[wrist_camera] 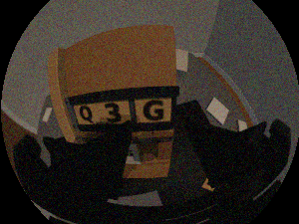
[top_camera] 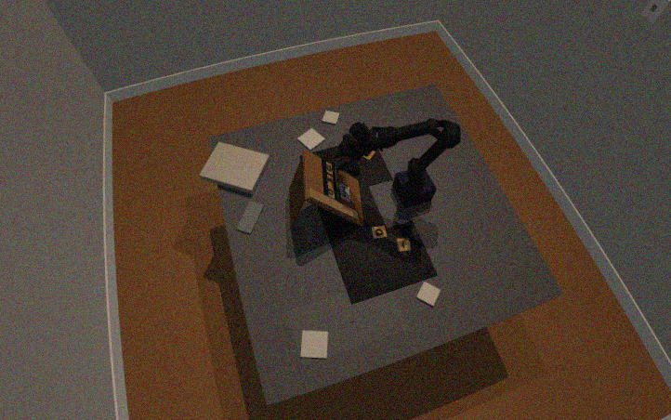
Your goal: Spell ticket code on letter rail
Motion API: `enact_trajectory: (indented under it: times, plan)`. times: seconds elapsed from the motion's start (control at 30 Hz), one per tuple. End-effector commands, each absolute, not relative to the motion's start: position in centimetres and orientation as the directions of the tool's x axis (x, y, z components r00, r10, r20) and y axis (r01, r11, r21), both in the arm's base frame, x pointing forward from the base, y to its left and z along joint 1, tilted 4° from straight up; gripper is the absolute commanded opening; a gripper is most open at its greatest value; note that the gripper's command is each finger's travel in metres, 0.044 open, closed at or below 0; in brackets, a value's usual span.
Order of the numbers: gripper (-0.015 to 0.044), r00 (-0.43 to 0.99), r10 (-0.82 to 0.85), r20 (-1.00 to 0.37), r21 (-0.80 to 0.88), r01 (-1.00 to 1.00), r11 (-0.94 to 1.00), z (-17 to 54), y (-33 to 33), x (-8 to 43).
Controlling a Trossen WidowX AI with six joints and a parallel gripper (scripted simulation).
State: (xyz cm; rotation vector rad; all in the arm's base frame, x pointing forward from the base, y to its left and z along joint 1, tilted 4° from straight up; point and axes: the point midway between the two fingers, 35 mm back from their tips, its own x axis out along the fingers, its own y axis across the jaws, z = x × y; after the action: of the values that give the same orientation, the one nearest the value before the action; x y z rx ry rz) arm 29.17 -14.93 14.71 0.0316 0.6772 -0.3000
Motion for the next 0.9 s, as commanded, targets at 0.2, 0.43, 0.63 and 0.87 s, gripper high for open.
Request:
enact_trajectory:
  times: [0.2, 0.43, 0.63, 0.87]
  plan:
    - [0.0216, 0.738, -0.262, -0.622, -0.068, 0.282, 0.957, 14.81, -14.8, 29.06]
    - [0.0032, 0.738, -0.262, -0.622, -0.068, 0.282, 0.957, 14.81, -14.8, 29.06]
    - [0.0, 0.738, -0.262, -0.622, -0.068, 0.282, 0.957, 14.81, -14.8, 29.06]
    - [0.0, 0.734, -0.261, -0.627, -0.068, 0.282, 0.957, 14.83, -14.85, 29.11]
